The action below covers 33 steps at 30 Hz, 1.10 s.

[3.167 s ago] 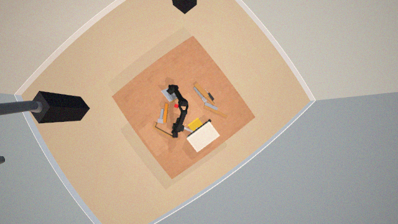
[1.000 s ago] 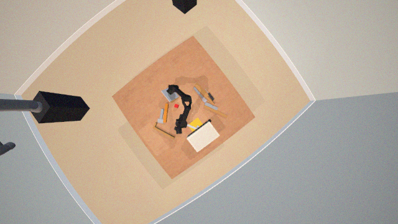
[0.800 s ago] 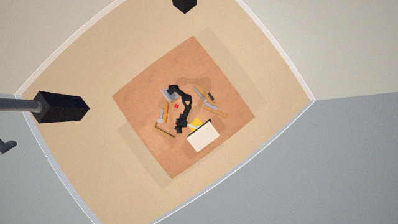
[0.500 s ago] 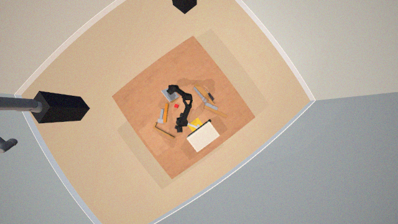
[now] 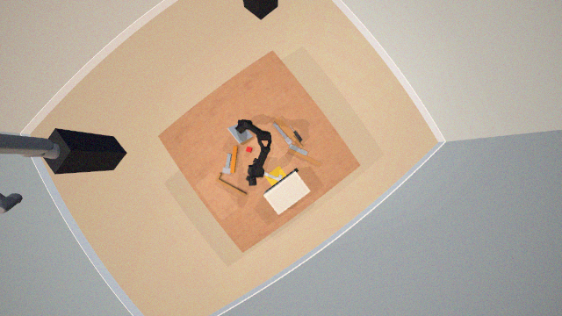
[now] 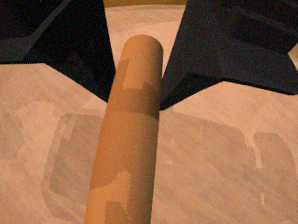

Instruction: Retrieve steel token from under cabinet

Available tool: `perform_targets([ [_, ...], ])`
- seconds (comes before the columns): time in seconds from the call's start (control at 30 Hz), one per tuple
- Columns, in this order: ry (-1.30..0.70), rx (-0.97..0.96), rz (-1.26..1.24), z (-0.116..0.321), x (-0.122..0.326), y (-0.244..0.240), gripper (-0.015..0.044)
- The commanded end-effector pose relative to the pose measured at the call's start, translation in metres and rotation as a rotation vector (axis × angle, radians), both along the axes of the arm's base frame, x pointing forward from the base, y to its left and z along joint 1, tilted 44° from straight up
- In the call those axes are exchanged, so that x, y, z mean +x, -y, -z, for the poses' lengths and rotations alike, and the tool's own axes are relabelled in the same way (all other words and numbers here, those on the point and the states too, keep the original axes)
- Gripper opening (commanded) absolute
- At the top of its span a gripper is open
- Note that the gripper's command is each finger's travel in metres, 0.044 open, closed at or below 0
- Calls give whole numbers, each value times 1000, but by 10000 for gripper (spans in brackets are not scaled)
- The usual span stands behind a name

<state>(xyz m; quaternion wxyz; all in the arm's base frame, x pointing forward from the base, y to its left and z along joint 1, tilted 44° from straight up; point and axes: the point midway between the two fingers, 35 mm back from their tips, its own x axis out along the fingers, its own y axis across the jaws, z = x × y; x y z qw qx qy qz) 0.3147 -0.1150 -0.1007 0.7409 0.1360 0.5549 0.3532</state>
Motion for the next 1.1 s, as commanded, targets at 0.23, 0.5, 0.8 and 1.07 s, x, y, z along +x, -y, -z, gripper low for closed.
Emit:
perform_targets([
  [0.23,-3,5,3,9,-22,4,0],
  [0.5,-4,4,3,16,-37,8,0],
  [0.8,-5,3,3,23,-54,13,0],
  [1.07,-6,3,3,29,-68,17,0],
])
